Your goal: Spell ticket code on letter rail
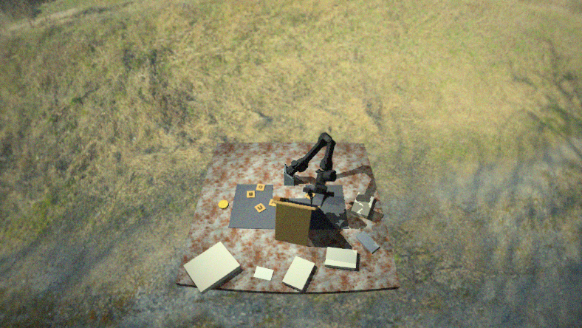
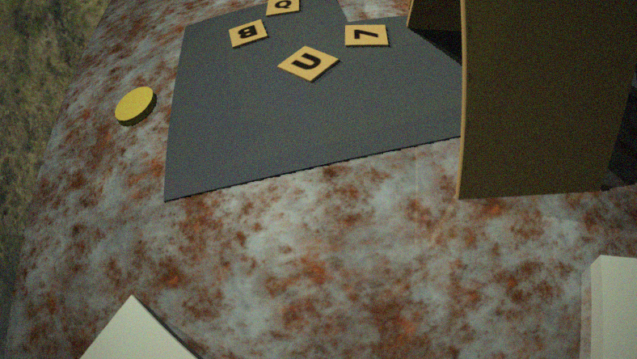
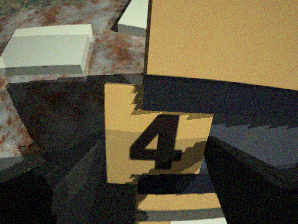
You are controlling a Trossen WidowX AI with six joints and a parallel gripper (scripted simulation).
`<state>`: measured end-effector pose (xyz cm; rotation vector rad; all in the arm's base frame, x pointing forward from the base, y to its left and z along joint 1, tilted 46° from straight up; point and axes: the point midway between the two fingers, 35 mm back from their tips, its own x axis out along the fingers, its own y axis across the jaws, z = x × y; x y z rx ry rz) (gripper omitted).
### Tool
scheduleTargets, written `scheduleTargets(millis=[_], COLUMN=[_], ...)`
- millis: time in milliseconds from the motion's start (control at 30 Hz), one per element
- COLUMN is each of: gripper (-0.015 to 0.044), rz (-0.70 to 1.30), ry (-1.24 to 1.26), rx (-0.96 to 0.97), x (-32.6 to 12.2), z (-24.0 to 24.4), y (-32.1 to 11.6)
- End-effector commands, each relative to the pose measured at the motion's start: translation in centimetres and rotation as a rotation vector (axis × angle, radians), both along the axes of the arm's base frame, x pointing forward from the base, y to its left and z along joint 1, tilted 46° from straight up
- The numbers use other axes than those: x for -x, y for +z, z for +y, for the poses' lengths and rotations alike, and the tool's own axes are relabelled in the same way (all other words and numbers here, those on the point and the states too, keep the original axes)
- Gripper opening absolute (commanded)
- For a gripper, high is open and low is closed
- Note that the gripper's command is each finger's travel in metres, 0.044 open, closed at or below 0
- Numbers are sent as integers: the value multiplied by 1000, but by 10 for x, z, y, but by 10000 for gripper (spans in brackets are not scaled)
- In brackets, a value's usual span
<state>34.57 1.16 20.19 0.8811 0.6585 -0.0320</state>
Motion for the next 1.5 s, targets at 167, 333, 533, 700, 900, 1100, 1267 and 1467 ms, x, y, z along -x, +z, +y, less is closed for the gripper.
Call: scheduleTargets(millis=[167,333,533,700,900,1100,1267,1467], gripper=[0,0,0,0,0,0,0,0], rz=[0,0,1,1,1,1,1,2], ry=[3,3,3,3,3,3,3,3], rx=[2,2,2,2,2,2,2,3], x=[2,2,3,3,4,5,7,8], z=[-3,-5,-5,-7,-10,-13,-15,-18], y=[-4,-6,-6,-8,-11,-14,-17,-21])
